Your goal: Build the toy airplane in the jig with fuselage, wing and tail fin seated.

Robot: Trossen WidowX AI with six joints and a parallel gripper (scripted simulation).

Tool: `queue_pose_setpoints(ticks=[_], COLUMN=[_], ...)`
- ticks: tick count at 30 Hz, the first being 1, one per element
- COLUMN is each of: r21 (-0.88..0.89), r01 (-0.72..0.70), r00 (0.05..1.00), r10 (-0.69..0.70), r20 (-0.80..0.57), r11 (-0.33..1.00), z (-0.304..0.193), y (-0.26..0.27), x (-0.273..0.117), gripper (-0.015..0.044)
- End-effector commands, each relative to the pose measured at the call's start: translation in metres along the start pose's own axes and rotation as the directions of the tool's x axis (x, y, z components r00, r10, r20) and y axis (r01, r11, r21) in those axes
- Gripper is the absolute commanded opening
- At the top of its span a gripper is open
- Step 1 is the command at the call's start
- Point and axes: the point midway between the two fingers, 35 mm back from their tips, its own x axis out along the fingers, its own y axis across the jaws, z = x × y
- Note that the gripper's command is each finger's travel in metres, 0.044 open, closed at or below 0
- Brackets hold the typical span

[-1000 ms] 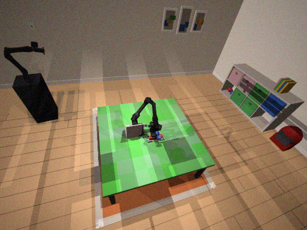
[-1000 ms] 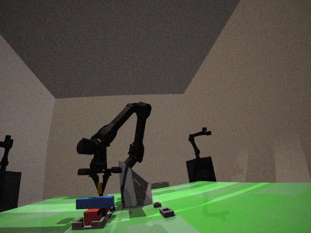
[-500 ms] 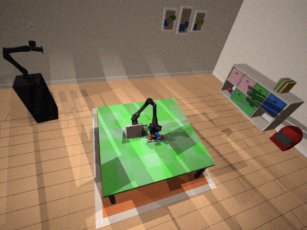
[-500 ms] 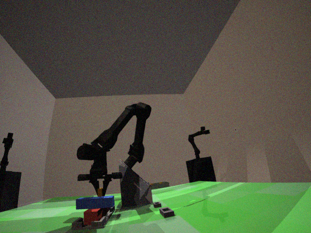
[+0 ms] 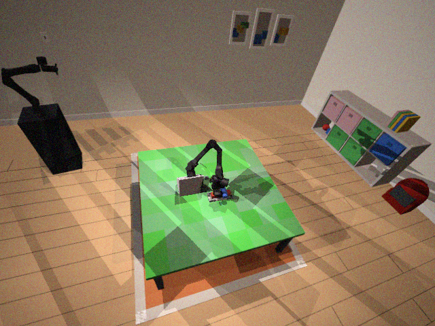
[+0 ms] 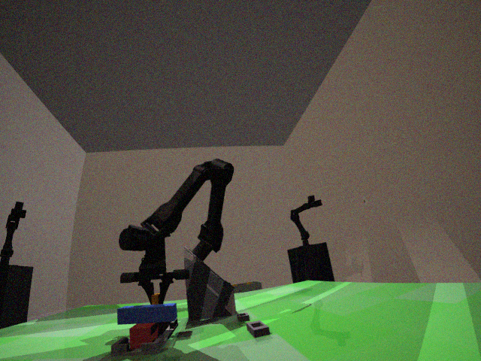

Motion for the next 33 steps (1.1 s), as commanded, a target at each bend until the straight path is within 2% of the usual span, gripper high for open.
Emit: queue_pose_setpoints(ticks=[1,2,12,20,26,33], r21=[-0.001,-0.001,-0.001,-0.001,0.006,0.006], r01=[0.001,0.001,0.001,0.001,0.003,0.003], r00=[1.0,1.0,1.0,1.0,1.0,1.0], r10=[-0.001,-0.001,-0.001,-0.001,-0.003,-0.003], r20=[0.001,0.001,0.001,0.001,0.001,0.001], r11=[1.0,1.0,1.0,1.0,1.0,1.0], z=[0.0,0.0,0.0,0.001,0.001,0.002], y=[0.0,0.0,0.0,0.0,-0.002,-0.003], x=[0.0,0.0,0.0,-0.003,-0.089,-0.092], gripper=[0.0,0.0,0.026,0.026,0.026,0.026])
